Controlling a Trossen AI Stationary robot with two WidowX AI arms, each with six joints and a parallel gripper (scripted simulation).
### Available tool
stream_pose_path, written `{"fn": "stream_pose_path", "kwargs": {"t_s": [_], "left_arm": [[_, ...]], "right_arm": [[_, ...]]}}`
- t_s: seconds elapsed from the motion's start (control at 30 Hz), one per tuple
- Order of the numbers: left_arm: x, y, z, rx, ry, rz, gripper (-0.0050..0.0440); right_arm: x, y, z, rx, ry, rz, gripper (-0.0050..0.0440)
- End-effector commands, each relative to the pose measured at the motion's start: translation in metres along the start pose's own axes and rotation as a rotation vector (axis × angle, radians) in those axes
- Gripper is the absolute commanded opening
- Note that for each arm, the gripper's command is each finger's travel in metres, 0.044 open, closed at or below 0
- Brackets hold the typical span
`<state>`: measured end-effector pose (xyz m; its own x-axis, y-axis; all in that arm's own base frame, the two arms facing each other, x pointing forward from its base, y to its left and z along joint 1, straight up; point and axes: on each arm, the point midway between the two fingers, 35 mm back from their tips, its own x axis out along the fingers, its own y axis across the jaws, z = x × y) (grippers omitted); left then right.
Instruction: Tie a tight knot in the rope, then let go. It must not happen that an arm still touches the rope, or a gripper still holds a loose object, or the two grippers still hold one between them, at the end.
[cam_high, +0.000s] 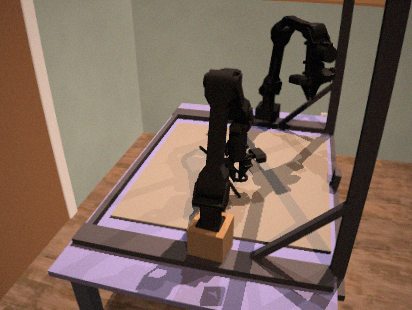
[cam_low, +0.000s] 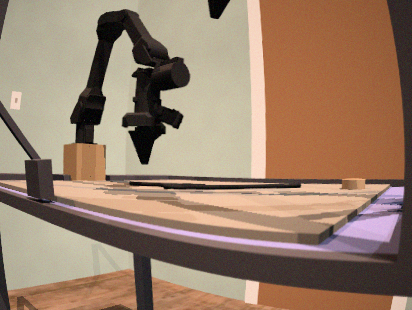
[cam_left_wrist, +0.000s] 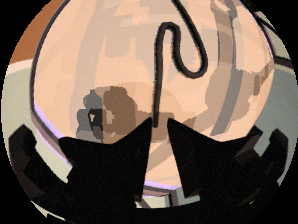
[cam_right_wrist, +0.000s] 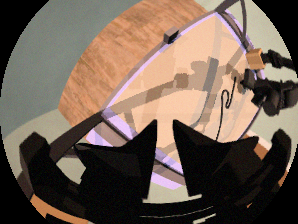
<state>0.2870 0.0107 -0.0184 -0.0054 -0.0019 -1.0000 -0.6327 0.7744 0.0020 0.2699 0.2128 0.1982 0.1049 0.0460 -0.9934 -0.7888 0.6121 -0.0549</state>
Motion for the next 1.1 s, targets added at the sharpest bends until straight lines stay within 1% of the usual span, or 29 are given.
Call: {"fn": "stream_pose_path", "kwargs": {"t_s": [0.0, 0.07, 0.13, 0.23, 0.7, 1.07], "left_arm": [[-0.003, -0.002, 0.002, -0.001, -0.022, -0.014, 0.0085], [0.006, -0.002, 0.002, -0.001, -0.022, -0.014, 0.0085], [0.006, -0.002, 0.002, -0.001, -0.022, -0.014, 0.0085], [0.018, -0.002, 0.002, -0.001, -0.022, -0.014, 0.0085], [0.023, -0.002, 0.002, -0.001, -0.022, -0.014, 0.0085], [0.039, -0.003, 0.002, -0.001, -0.021, -0.014, 0.0085]], "right_arm": [[-0.007, 0.000, 0.001, 0.003, -0.022, -0.002, 0.0085], [-0.007, 0.000, 0.001, 0.003, -0.022, -0.002, 0.0085], [-0.007, 0.000, 0.001, 0.003, -0.022, -0.002, 0.0085], [-0.007, 0.000, 0.001, 0.003, -0.022, -0.002, 0.0085], [-0.007, 0.000, 0.001, 0.003, -0.022, -0.002, 0.0085], [-0.007, 0.000, 0.001, 0.003, -0.022, -0.002, 0.0085]]}}
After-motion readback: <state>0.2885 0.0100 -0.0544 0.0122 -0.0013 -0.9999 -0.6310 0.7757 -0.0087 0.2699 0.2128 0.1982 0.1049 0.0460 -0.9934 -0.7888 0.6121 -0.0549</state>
